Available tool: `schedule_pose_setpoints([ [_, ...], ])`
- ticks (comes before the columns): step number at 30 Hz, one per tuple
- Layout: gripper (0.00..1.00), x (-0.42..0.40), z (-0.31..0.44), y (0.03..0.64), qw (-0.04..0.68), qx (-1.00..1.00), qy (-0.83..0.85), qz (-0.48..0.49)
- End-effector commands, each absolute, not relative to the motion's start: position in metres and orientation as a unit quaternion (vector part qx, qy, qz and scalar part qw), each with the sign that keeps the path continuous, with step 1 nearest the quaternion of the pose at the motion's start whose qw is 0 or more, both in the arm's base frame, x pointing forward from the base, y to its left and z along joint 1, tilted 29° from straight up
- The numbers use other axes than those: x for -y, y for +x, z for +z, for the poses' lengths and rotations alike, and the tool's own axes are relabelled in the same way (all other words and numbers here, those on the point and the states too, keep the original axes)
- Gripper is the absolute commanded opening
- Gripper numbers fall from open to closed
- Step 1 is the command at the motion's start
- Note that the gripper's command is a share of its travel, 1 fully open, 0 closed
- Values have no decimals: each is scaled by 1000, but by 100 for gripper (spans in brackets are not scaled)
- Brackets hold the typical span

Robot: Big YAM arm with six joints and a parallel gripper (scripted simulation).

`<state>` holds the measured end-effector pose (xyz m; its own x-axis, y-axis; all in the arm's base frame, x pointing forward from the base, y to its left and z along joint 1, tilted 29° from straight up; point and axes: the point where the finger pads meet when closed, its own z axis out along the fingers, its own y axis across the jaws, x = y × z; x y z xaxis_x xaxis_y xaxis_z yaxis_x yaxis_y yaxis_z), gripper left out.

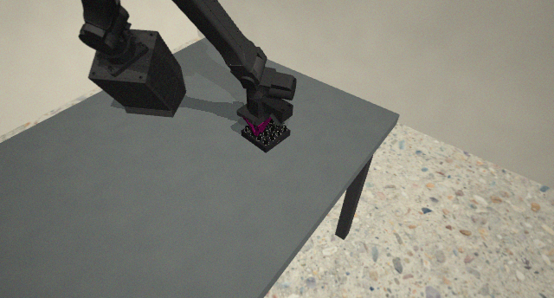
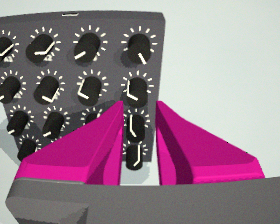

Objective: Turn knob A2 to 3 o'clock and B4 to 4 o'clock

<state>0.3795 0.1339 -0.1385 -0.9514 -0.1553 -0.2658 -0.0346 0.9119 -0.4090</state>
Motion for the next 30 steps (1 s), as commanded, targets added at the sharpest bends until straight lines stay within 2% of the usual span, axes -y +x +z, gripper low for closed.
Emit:
schedule_pose_setpoints([
  [1, 18, -145, -130, 399, 169, -966, -48, -191],
  [30, 18, -152, -133, 395, 169, -966, -51, -191],
])
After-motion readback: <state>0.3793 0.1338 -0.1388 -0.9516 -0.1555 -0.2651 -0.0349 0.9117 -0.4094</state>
